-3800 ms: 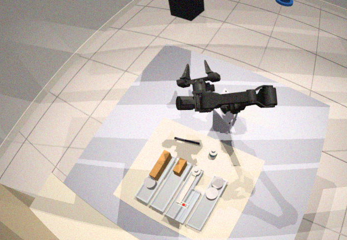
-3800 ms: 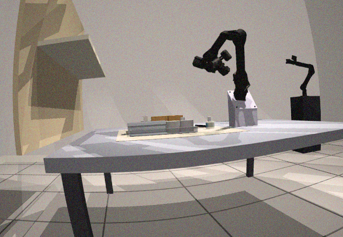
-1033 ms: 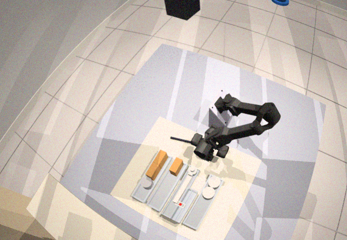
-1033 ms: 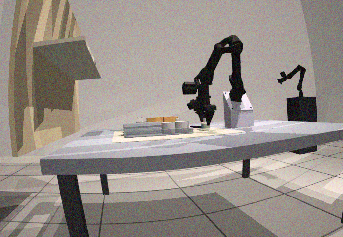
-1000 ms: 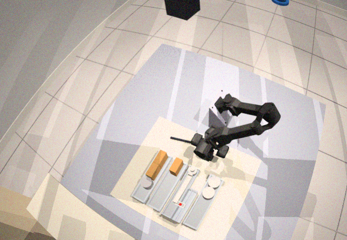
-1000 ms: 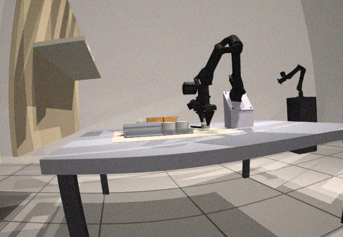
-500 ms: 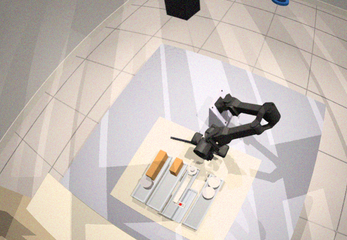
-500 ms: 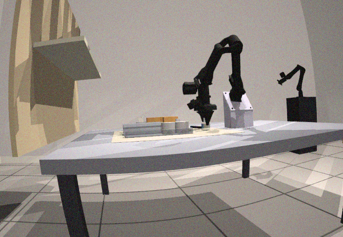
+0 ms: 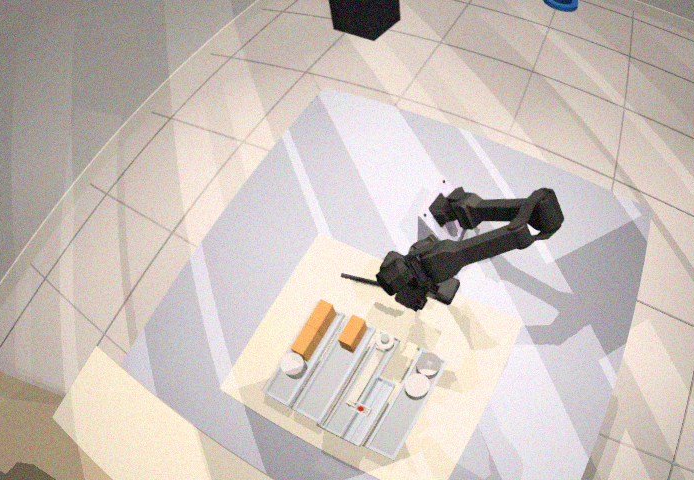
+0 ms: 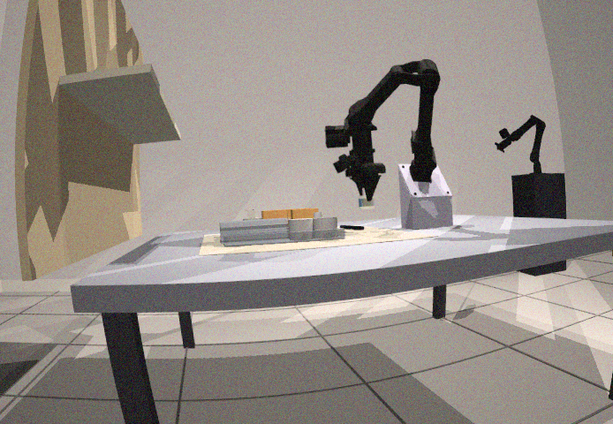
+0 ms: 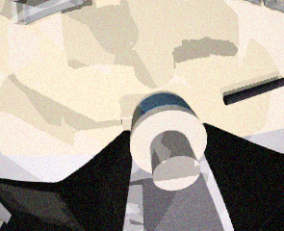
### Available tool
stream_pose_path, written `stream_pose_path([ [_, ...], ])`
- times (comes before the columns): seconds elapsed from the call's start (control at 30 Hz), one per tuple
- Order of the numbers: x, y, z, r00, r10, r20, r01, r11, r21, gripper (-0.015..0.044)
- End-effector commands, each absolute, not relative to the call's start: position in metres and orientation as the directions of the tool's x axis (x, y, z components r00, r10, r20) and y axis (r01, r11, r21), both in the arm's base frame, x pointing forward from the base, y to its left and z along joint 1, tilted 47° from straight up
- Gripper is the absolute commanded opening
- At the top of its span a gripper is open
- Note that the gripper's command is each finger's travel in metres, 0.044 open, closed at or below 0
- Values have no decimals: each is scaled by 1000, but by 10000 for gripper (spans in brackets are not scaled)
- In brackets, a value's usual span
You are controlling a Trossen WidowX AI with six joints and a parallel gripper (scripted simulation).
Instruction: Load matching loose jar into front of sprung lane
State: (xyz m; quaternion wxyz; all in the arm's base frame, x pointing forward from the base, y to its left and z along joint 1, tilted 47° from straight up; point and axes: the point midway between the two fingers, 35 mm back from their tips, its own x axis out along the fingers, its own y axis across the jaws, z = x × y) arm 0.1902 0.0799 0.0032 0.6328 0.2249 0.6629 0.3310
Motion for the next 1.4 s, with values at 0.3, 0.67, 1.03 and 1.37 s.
stream_pose_path([
  [0.3,195,56,30,-91,724,-684,-130,672,729,0],
  [0.67,242,69,5,-89,722,-686,-134,674,727,0],
  [1.03,278,88,-21,-89,726,-682,-137,670,730,0],
  [1.37,277,103,-35,-89,726,-682,-137,669,730,0],
])
